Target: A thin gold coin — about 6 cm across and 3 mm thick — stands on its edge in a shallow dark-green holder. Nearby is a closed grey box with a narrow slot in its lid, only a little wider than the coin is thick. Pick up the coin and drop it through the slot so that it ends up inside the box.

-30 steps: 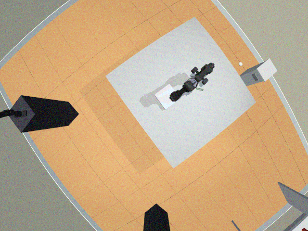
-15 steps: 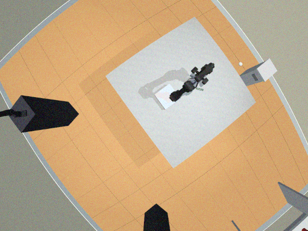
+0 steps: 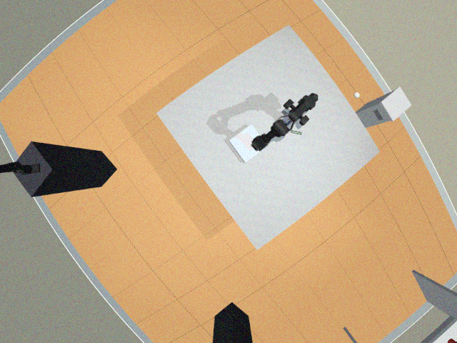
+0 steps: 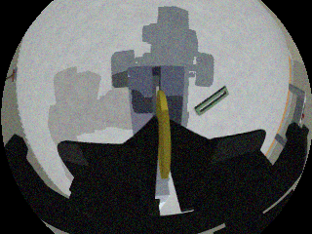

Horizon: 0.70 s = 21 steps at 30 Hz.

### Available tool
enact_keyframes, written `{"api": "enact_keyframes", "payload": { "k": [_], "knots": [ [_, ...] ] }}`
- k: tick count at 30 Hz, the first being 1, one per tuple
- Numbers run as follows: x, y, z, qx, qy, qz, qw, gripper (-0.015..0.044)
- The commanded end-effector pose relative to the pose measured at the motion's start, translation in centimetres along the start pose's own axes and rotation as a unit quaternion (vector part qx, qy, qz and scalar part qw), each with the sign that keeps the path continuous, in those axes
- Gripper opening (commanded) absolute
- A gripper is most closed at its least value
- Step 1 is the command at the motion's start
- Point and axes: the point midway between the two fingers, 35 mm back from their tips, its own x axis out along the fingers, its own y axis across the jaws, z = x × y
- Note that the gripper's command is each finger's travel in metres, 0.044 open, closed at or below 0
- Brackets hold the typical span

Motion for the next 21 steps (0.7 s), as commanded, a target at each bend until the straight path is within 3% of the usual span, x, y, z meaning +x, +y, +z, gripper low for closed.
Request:
{"api": "enact_keyframes", "payload": {
  "k": [1,21],
  "knots": [
    [0.31,0.05,-0.30,0.003,0.003,0.000,1.000,0.0000],
    [0.69,-0.01,-0.16,0.001,0.003,0.000,1.000,0.0000]
  ]
}}
